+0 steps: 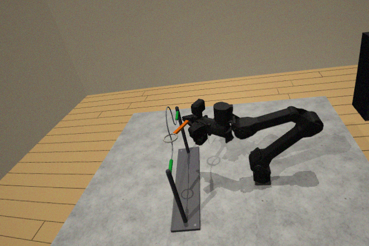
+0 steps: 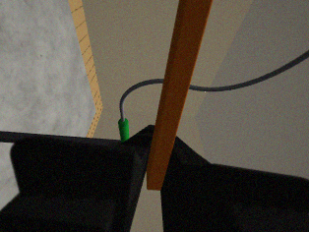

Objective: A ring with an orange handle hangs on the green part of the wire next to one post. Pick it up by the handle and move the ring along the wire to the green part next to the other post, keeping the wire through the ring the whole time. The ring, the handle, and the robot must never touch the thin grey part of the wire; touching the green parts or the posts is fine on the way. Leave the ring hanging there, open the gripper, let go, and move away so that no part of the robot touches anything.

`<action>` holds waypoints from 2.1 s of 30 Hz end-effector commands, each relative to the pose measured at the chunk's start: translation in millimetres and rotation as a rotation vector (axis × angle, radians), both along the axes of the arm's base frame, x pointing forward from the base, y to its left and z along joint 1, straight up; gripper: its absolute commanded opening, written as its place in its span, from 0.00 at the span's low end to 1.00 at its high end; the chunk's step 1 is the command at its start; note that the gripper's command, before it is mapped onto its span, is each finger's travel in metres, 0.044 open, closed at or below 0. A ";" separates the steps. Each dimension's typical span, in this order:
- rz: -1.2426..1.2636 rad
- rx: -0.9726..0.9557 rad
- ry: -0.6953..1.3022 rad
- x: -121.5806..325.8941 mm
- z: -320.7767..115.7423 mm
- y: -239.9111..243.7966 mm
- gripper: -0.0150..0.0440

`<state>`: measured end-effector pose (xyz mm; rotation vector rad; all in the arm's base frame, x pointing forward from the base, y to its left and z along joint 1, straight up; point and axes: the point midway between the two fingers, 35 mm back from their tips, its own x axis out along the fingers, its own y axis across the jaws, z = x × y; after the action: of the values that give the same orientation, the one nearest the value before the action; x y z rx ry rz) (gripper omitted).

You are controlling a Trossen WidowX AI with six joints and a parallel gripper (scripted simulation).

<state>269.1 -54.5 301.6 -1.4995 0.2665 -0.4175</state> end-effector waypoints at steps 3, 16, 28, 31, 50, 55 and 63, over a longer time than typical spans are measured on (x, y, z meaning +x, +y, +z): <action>-0.001 0.119 0.008 -1.8 -18.3 1.7 0.00; 0.004 0.429 0.050 -3.1 -63.4 17.4 0.00; 0.051 0.718 0.068 -0.4 -100.5 42.0 0.00; 0.077 0.760 0.062 2.4 -106.2 45.8 0.00; 0.091 1.185 0.096 -3.0 -140.8 103.2 0.00; 0.090 1.282 0.104 -5.1 -145.0 118.9 0.00; 0.090 1.401 0.114 -8.0 -148.0 140.4 0.00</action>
<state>260.3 77.7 151.7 -0.1945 0.4448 -0.0080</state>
